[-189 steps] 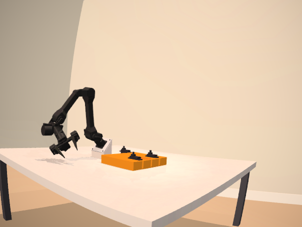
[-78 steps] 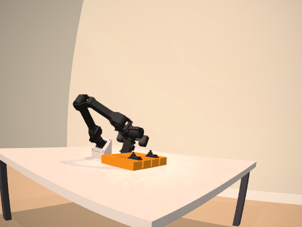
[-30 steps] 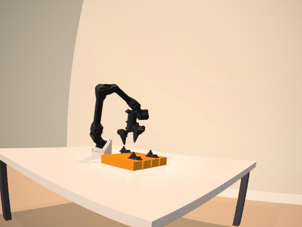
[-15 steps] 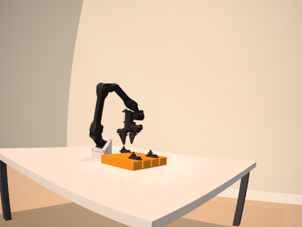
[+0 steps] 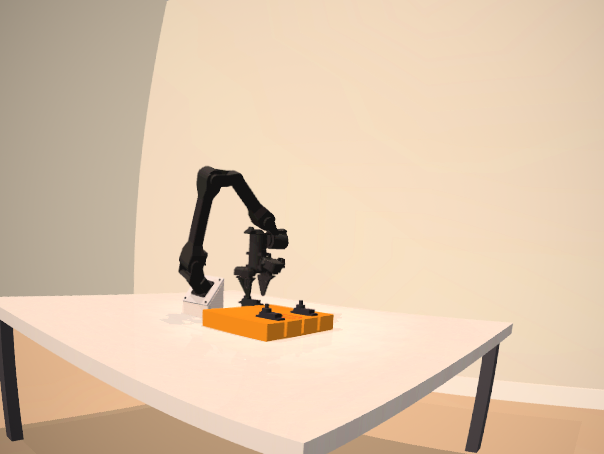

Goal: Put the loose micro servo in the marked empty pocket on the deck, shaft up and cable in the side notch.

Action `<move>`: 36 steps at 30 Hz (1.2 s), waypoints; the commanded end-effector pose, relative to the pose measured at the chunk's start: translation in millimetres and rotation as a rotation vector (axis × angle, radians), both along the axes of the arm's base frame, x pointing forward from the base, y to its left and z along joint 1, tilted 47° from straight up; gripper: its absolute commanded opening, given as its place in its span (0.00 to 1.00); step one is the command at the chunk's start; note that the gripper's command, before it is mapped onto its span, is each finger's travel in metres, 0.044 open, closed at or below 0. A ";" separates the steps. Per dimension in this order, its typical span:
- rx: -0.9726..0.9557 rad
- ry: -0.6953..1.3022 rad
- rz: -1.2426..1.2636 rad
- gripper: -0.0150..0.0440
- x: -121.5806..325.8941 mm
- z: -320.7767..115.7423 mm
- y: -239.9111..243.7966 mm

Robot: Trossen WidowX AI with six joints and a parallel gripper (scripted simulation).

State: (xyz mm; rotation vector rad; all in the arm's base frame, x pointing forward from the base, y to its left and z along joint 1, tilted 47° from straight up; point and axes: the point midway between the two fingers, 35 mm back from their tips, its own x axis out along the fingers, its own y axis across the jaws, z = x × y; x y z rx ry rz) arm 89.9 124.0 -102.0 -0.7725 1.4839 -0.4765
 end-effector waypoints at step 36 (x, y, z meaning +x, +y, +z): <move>-0.006 0.003 0.005 0.25 -0.2 12.5 13.4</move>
